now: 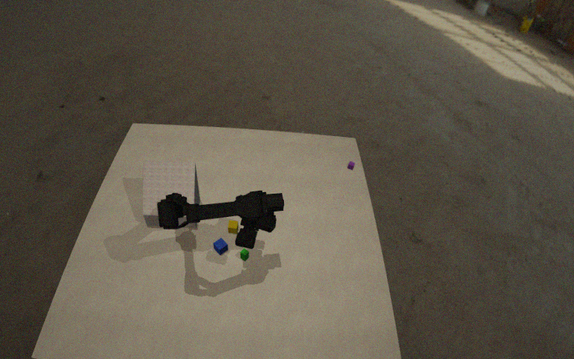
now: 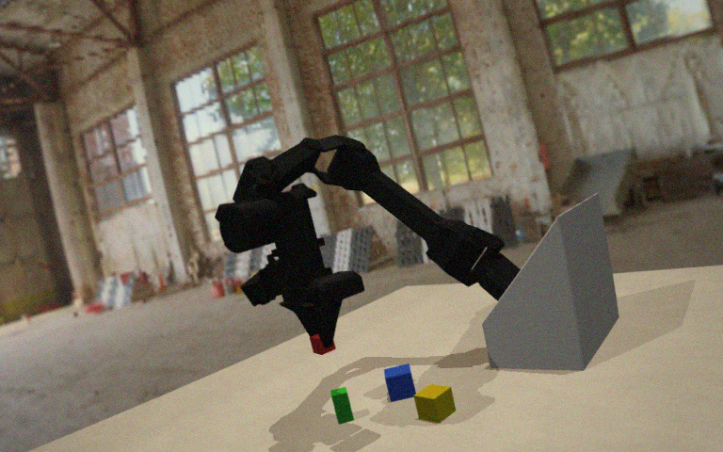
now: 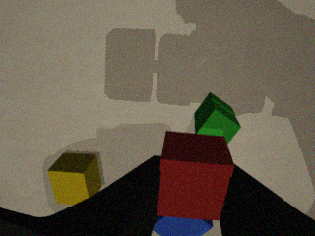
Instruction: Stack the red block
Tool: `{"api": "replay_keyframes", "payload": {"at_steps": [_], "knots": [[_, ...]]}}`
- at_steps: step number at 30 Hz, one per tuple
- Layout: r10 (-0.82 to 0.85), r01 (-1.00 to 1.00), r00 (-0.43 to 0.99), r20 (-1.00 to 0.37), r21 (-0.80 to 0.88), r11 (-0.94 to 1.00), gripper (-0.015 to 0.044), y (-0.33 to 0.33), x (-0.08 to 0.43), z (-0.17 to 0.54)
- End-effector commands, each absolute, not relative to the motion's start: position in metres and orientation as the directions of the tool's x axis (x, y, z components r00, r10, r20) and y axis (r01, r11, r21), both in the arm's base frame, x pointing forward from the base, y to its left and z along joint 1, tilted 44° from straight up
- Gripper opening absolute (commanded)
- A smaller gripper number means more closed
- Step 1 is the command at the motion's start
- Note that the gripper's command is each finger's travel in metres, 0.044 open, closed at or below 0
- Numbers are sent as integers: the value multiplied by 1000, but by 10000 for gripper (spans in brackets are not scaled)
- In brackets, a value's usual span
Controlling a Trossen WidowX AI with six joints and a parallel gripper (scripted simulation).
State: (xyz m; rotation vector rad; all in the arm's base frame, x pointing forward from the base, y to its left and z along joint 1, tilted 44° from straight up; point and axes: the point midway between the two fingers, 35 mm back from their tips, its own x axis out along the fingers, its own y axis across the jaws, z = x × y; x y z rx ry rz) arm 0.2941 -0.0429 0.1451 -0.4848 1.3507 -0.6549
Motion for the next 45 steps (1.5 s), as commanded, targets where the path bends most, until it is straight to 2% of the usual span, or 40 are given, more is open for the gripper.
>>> {"api": "replay_keyframes", "payload": {"at_steps": [1, 26, 45], "knots": [[-687, 142, 86, -722, -673, 725, 0, -55, 282, 154], [-689, 143, 86, -719, -676, 723, 0, -107, 284, 105], [-690, 143, 86, -719, -676, 723, 0, -108, 284, 104]]}}
